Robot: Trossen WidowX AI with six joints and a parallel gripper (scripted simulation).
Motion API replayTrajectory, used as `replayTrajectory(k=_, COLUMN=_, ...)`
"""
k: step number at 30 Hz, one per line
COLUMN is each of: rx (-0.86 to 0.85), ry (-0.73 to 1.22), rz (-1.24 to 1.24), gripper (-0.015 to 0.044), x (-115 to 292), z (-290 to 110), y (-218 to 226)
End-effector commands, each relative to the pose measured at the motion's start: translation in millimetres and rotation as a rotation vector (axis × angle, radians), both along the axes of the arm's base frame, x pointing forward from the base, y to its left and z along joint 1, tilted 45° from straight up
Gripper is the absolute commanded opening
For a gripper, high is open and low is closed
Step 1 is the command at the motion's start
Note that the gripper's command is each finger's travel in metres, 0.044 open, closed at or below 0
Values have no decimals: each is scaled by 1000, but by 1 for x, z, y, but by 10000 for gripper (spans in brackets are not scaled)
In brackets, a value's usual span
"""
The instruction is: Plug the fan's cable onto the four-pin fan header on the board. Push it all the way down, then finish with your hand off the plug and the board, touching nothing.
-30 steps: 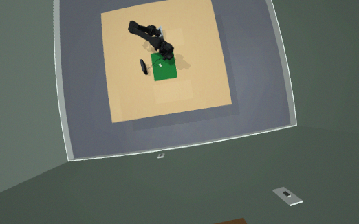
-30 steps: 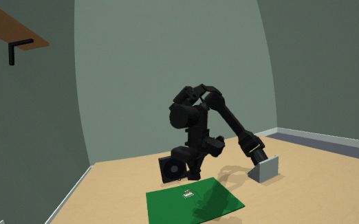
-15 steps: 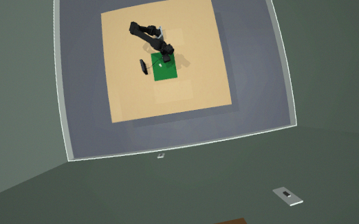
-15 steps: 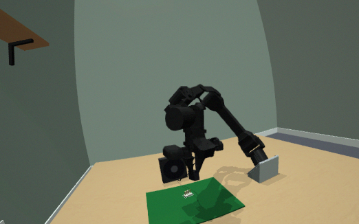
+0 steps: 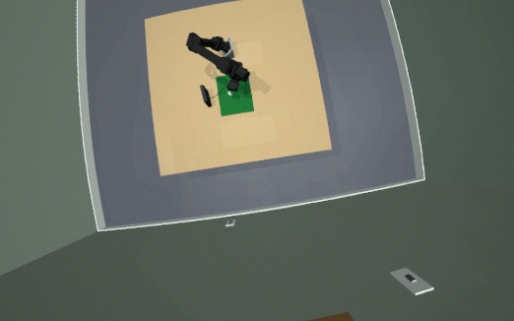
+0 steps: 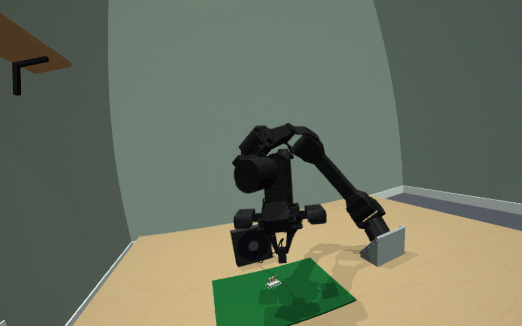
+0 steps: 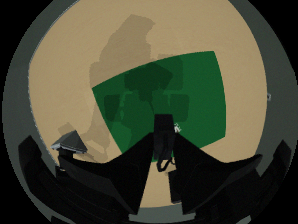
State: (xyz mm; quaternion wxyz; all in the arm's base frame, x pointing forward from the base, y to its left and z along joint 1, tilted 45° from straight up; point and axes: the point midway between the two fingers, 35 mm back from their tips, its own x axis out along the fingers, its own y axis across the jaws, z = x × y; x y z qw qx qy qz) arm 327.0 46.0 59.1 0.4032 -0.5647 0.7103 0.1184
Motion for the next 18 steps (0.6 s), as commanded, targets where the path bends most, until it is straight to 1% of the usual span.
replayTrajectory(k=1, rx=-2, ry=-83, rz=-112, gripper=0, x=1, z=-1, y=0)
replayTrajectory(k=10, rx=-20, ry=-275, rz=-350, gripper=0, x=3, z=-1, y=-1)
replayTrajectory(k=18, rx=-14, ry=-289, rz=-371, gripper=0, x=3, z=-2, y=-1)
